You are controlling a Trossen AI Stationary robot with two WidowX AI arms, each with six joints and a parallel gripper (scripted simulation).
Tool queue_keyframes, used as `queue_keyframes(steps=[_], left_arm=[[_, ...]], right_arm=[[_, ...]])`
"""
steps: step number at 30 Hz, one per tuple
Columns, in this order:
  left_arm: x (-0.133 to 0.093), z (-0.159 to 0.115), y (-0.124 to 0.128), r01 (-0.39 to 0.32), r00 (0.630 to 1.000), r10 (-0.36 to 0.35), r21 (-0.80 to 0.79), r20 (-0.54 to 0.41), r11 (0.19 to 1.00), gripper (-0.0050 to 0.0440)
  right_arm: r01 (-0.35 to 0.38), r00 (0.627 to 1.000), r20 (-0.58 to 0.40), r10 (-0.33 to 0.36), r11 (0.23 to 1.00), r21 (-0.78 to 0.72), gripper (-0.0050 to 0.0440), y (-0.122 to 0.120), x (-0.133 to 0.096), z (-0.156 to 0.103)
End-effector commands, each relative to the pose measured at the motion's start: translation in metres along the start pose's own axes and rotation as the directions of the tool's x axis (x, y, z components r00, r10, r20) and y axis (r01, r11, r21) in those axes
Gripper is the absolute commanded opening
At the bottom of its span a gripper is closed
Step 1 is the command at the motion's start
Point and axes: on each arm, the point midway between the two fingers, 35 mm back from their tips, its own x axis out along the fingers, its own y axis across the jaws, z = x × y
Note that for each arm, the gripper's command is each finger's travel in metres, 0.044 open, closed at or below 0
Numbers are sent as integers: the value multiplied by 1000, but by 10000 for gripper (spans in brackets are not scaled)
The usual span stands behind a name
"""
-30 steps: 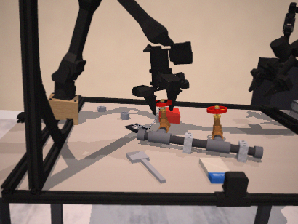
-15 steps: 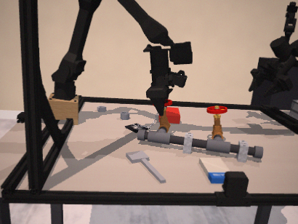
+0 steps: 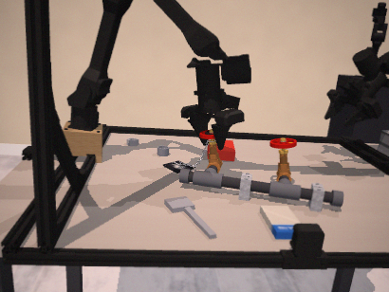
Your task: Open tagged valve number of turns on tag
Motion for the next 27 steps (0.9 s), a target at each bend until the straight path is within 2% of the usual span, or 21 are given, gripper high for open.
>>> queue_keyframes(steps=[1, 3, 18, 20, 22, 24, 27], left_arm=[[0, 0, 0, 0, 1000, 0, -78, 0, 997, 0], [0, 0, 0, 0, 1000, 0, -78, 0, 997, 0], [0, 0, 0, 0, 1000, 0, -50, 0, 999, 360], [0, 0, 0, 0, 1000, 0, -50, 0, 999, 360], [0, 0, 0, 0, 1000, 0, -50, 0, 999, 400], [0, 0, 0, 0, 1000, 0, -50, 0, 999, 400], [0, 0, 0, 0, 1000, 0, 87, 0, 996, 400]], right_arm=[[0, 1000, 0, 0, 1000, 0, 400, 0, 0, 0], [0, 1000, 0, 0, 1000, 0, 400, 0, 0, 0], [0, 1000, 0, 0, 1000, 0, 400, 0, 0, 0], [0, 1000, 0, 0, 1000, 0, 400, 0, 0, 0], [0, 1000, 0, 0, 1000, 0, 400, 0, 0, 0], [0, 1000, 0, 0, 1000, 0, 400, 0, 0, 0], [0, 1000, 0, 0, 1000, 0, 400, 0, 0, 0]])
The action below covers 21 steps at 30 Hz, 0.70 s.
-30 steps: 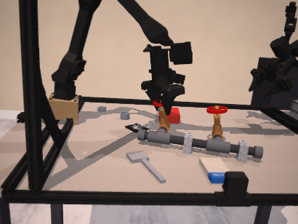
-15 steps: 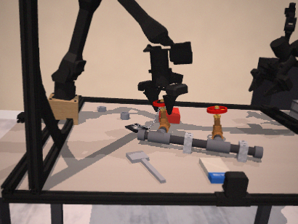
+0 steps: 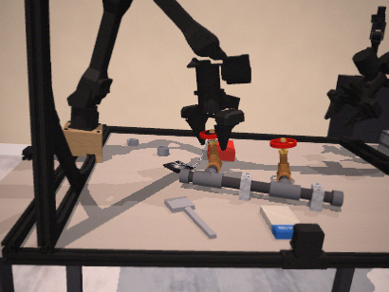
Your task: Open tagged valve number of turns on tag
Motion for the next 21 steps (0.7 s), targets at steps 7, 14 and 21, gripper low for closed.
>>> queue_keyframes(steps=[7, 14, 21], left_arm=[[0, 0, 0, 0, 1000, 0, 548, 0, 836, 400], [0, 0, 0, 0, 1000, 0, 815, 0, 580, 400], [0, 0, 0, 1, 1000, 0, 983, -1, 181, 400]], right_arm=[[0, 1000, 0, 0, 1000, 0, 400, 0, 0, 0], [0, 1000, 0, 0, 1000, 0, 400, 0, 0, 0], [0, 1000, 0, 0, 1000, 0, 400, 0, 0, 0]])
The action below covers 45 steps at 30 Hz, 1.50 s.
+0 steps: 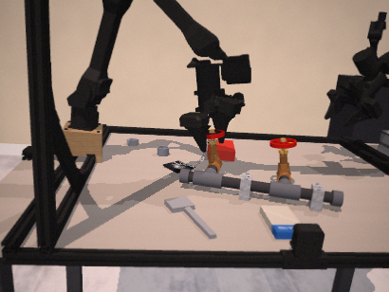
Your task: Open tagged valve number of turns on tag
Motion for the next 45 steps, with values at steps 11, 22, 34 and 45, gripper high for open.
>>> queue_keyframes(steps=[11, 22, 34, 45], left_arm=[[0, 0, 0, 1, 1000, -1, 423, 0, 906, 400], [-1, 0, 0, 0, 1000, 0, 405, 0, 914, 208], [-1, 0, 0, 0, 1000, 0, 405, 0, 914, 0], [0, 0, 0, 1, 1000, -1, 102, 0, 995, 0]], right_arm=[[0, 1000, 0, 0, 1000, 0, 400, 0, 0, 0], [0, 1000, 0, 0, 1000, 0, 400, 0, 0, 0], [0, 1000, 0, 0, 1000, 0, 400, 0, 0, 0], [0, 1000, 0, 0, 1000, 0, 400, 0, 0, 0]])
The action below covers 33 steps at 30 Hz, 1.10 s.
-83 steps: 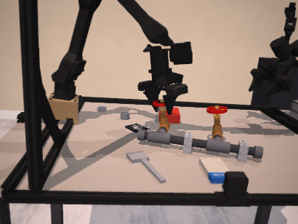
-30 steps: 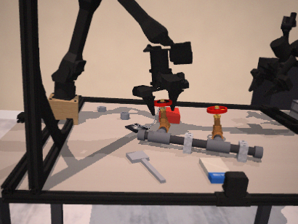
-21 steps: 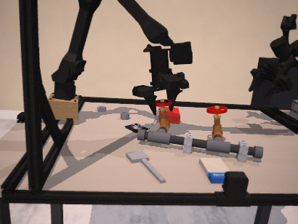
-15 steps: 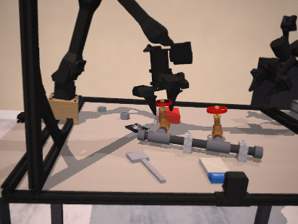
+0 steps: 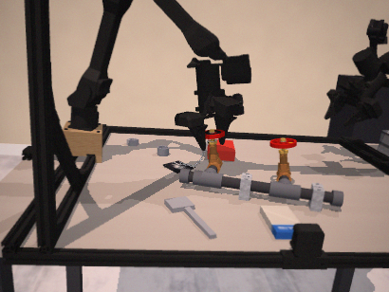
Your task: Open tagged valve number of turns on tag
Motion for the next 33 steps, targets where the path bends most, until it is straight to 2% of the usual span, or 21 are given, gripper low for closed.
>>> queue_keyframes(steps=[1, 5, 10, 12, 14, 17, 24, 29, 30, 33], left_arm=[[0, 0, 0, 0, 1000, 0, -219, 0, 976, 0], [0, 0, 0, 0, 1000, 0, -452, 0, 892, 0], [0, 0, 0, 0, 1000, 0, -702, 0, 712, 0], [0, 0, 0, 0, 1000, 0, -702, 0, 712, 0], [0, 0, 0, 0, 1000, 1, -822, 0, 569, 0], [0, 0, 0, 0, 1000, 1, -912, 0, 409, 0], [0, 0, 0, 0, 1000, 1, -1000, 0, 2, 0], [0, 0, 0, 0, 1000, 1, -1000, 0, -12, 0], [0, 0, 0, 0, 1000, 0, -1000, 0, 16, 24], [0, 0, 0, 0, 1000, 0, -1000, 0, 16, 96]], right_arm=[[0, 1000, 0, 0, 1000, 0, 400, 0, 0, 0], [0, 1000, 0, 0, 1000, 0, 400, 0, 0, 0], [0, 1000, 0, 0, 1000, 0, 400, 0, 0, 0], [0, 1000, 0, 0, 1000, 0, 400, 0, 0, 0], [0, 1000, 0, 0, 1000, 0, 400, 0, 0, 0], [0, 1000, 0, 0, 1000, 0, 400, 0, 0, 0], [0, 1000, 0, 0, 1000, 0, 400, 0, 0, 0], [0, 1000, 0, 0, 1000, 0, 400, 0, 0, 0], [0, 1000, 0, 0, 1000, 0, 400, 0, 0, 0], [0, 1000, 0, 0, 1000, 0, 400, 0, 0, 0]])
